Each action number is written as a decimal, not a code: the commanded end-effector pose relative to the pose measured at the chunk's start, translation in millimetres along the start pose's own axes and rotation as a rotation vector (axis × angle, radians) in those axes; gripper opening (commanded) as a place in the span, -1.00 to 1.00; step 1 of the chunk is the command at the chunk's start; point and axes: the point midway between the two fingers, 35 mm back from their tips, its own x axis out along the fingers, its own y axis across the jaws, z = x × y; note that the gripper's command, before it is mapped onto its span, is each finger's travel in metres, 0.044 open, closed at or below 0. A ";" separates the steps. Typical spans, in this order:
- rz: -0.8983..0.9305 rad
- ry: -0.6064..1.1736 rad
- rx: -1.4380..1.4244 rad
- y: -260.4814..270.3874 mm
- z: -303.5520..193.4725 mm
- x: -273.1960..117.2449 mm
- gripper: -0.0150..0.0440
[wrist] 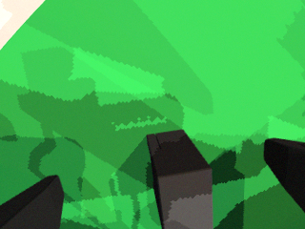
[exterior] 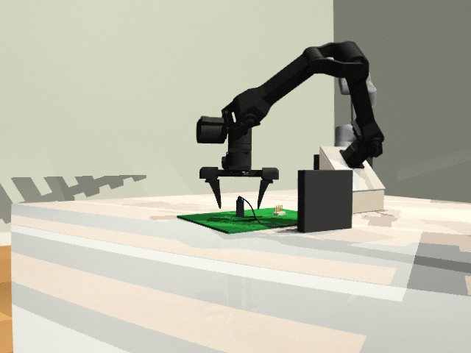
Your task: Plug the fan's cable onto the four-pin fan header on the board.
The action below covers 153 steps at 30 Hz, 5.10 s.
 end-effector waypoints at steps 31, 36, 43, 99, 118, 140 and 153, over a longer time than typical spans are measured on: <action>-0.009 -0.001 0.006 -0.4 1.4 -45.8 -0.49; -0.009 -0.001 0.056 -6.5 3.5 -45.1 -0.49; -0.010 -0.003 0.293 -39.9 11.6 -46.3 -0.49; -0.012 -0.005 0.681 -103.2 35.7 -22.9 -0.49; -0.012 -0.005 0.684 -102.8 33.1 -21.7 -0.49; -0.012 -0.005 0.686 -103.6 34.2 -17.2 -0.49; -0.012 -0.005 0.686 -103.6 34.0 -14.7 -0.49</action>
